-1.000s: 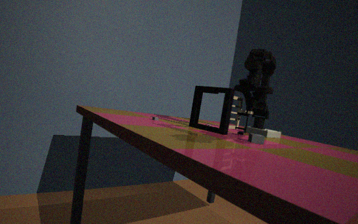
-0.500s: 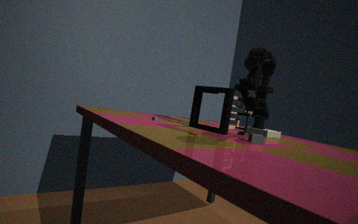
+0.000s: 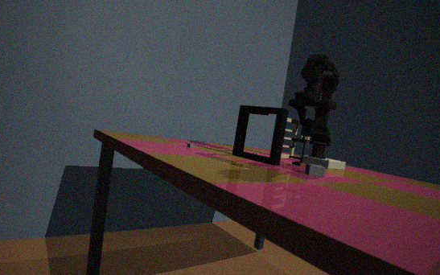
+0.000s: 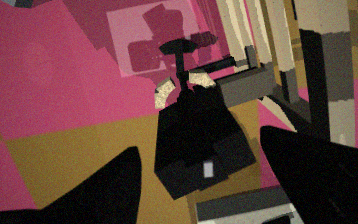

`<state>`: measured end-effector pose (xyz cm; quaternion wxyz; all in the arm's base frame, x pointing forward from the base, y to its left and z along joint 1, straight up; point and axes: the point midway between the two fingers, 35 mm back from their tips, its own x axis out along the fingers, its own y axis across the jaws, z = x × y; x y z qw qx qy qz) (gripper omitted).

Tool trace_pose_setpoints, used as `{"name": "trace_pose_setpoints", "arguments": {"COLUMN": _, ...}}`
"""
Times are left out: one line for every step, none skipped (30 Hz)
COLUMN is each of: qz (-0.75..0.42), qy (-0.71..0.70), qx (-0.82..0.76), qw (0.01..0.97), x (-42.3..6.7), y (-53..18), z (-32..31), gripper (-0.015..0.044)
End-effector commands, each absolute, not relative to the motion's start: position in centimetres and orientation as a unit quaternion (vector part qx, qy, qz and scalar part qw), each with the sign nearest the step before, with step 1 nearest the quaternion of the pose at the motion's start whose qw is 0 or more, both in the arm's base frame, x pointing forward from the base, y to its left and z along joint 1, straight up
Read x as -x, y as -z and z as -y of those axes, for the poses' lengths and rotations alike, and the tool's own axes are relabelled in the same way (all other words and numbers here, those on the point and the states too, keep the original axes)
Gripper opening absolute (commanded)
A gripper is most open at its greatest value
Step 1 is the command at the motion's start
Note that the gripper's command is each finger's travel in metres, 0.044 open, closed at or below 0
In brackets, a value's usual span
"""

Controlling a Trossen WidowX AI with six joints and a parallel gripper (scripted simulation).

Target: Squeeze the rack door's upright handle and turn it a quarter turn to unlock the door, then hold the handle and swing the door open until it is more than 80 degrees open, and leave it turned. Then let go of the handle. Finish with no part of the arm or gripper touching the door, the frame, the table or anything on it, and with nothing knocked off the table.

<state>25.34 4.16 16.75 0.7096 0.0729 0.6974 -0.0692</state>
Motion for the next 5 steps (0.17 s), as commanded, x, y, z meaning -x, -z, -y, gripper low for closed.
{"name": "trace_pose_setpoints", "arguments": {"qz": -0.694, "qy": 0.070, "qx": -0.074, "qw": 0.713, "x": -25.52, "y": -17.51, "z": -4.17, "gripper": 0.0289}}
{"name": "trace_pose_setpoints", "arguments": {"qz": -0.694, "qy": 0.070, "qx": -0.074, "qw": 0.713, "x": -25.52, "y": -17.63, "z": -4.17, "gripper": 0.0289}}
{"name": "trace_pose_setpoints", "arguments": {"qz": -0.694, "qy": 0.070, "qx": -0.074, "qw": 0.713, "x": -25.51, "y": -17.75, "z": -4.17, "gripper": 0.0289}}
{"name": "trace_pose_setpoints", "arguments": {"qz": -0.694, "qy": 0.070, "qx": -0.074, "qw": 0.713, "x": -25.51, "y": -17.86, "z": -4.17, "gripper": 0.0289}}
{"name": "trace_pose_setpoints", "arguments": {"qz": -0.694, "qy": 0.070, "qx": -0.074, "qw": 0.713, "x": -25.51, "y": -17.98, "z": -4.17, "gripper": 0.0289}}
